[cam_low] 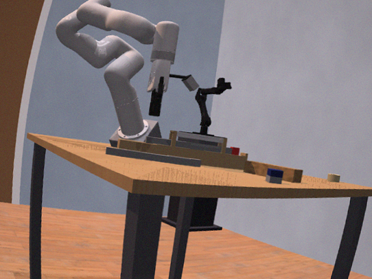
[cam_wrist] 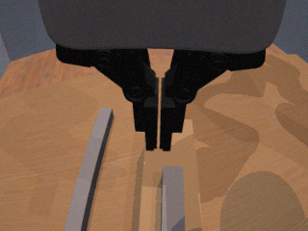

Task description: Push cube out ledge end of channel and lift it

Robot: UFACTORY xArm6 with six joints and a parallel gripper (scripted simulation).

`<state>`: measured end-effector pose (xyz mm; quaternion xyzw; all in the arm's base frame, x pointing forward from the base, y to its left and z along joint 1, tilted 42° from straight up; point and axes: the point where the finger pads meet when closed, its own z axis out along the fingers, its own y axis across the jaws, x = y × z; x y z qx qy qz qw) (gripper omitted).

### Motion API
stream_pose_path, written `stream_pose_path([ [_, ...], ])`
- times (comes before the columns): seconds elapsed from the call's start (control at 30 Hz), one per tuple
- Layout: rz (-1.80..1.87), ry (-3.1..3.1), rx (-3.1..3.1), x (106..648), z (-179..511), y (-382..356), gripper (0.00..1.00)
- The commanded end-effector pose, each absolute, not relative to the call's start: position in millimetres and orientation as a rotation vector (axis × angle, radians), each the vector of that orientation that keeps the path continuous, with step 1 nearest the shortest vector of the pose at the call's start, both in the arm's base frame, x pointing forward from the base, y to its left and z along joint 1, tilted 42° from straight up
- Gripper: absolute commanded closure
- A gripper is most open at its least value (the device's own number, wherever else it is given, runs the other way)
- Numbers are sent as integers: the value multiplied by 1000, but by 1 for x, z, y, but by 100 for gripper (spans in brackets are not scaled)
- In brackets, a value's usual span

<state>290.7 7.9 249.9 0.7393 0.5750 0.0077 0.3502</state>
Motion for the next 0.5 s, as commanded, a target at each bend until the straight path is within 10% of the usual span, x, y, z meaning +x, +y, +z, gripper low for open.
stream_pose_path([
  [0.0, 10, 1486, 1920, 319, 248, 47, 100],
  [0.47, 7, 1484, 1910, 363, 158, 199, 100],
])
